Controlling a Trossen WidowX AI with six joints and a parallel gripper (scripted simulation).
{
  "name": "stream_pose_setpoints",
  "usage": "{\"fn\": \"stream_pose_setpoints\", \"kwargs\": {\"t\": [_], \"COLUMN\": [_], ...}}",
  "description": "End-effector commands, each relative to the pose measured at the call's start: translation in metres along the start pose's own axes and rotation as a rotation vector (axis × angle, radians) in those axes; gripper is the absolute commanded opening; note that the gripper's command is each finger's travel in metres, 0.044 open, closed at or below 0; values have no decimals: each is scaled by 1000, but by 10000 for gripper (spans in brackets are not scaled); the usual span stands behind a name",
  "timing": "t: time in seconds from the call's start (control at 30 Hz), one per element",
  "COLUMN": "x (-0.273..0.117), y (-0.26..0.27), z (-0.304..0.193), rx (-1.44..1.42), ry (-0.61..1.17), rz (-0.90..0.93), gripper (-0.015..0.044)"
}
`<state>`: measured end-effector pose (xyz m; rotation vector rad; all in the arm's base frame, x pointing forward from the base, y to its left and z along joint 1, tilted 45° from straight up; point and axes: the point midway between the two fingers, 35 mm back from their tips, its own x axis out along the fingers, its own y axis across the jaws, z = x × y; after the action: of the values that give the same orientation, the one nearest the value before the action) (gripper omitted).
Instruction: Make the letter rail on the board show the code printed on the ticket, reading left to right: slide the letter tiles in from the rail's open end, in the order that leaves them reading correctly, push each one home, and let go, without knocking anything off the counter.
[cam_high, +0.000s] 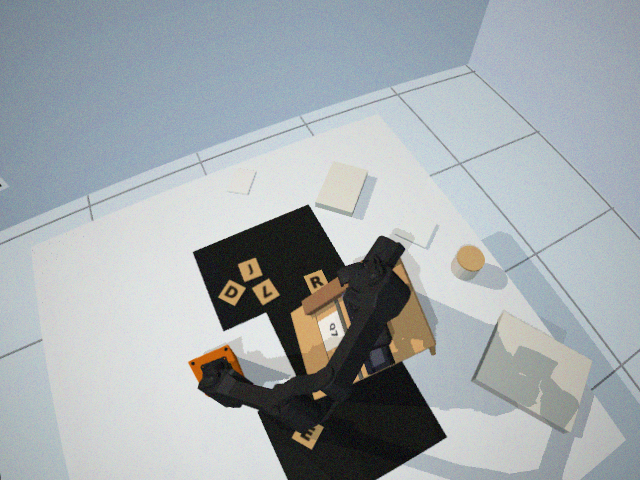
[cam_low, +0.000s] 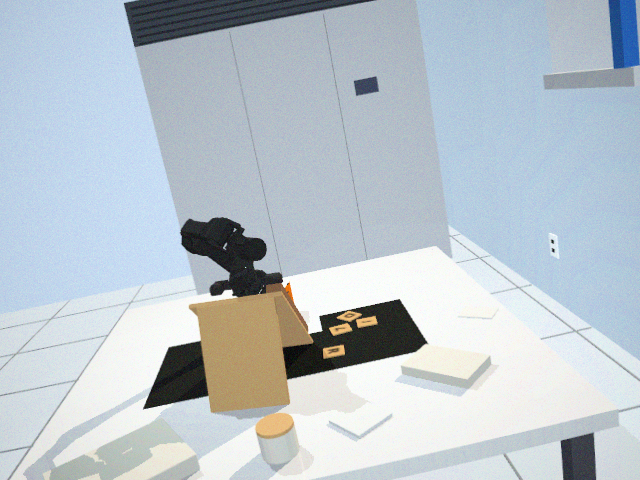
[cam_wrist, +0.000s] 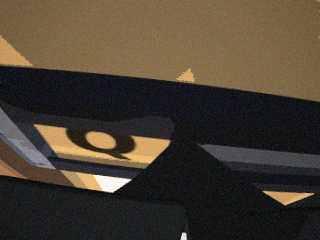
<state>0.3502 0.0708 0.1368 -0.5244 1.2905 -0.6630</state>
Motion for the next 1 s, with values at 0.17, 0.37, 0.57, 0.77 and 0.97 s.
{"fn": "stream_pose_setpoints", "kwargs": {"t": [0.17,0.37,0.57,0.77,0.97], "x": [0,-1,-9,-16,-22], "y": [4,3,2,2,2], "z": [0,-1,-7,-14,-20], "rx": [3,3,3,2,0], "ry": [3,3,4,4,-4], "rz": [3,3,4,4,10], "gripper": [0,0,0,0,0]}}
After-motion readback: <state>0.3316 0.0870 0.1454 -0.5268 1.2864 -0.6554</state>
